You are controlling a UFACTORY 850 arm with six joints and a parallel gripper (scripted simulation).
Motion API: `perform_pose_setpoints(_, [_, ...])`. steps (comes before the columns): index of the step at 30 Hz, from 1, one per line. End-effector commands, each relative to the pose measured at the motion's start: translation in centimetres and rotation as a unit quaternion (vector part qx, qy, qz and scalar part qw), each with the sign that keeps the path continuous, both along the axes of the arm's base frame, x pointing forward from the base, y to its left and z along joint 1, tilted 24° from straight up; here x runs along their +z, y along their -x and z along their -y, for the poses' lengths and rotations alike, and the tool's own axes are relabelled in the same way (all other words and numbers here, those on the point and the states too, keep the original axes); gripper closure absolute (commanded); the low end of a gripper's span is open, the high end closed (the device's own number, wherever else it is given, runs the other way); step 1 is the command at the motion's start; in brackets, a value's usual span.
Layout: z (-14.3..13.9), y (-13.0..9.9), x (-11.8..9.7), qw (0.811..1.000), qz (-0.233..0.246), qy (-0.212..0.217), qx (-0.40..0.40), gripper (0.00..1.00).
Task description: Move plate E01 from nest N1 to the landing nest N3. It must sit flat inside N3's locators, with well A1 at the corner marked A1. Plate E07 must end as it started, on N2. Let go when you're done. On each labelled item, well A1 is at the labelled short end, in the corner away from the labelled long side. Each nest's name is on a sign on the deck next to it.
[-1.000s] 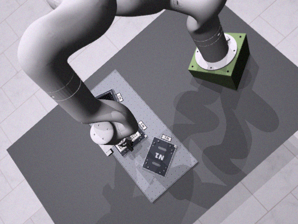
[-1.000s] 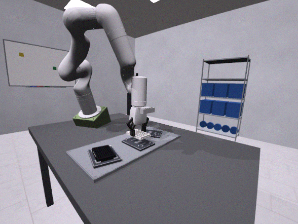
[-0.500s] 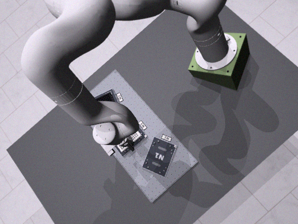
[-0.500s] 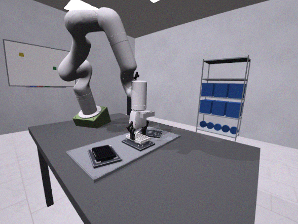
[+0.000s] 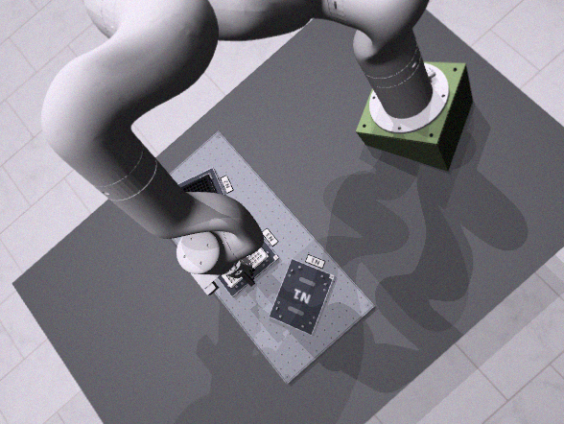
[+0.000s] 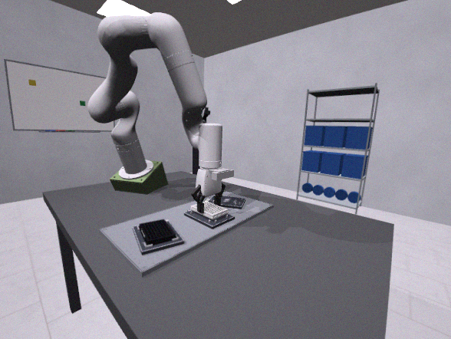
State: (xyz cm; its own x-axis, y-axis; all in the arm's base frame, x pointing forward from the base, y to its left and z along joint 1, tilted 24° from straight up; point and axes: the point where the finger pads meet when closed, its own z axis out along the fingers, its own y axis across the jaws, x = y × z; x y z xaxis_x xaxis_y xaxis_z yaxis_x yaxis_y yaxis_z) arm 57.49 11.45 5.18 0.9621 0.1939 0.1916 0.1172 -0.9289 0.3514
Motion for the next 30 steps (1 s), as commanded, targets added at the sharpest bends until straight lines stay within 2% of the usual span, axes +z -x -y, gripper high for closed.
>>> perform_pose_setpoints(1, [-0.1, -0.1, 0.1, 1.000, 0.001, 0.000, 0.000, 1.00])
perform_pose_setpoints(30, [0.4, -0.4, -1.2, 1.000, 0.001, 0.000, 0.000, 1.00])
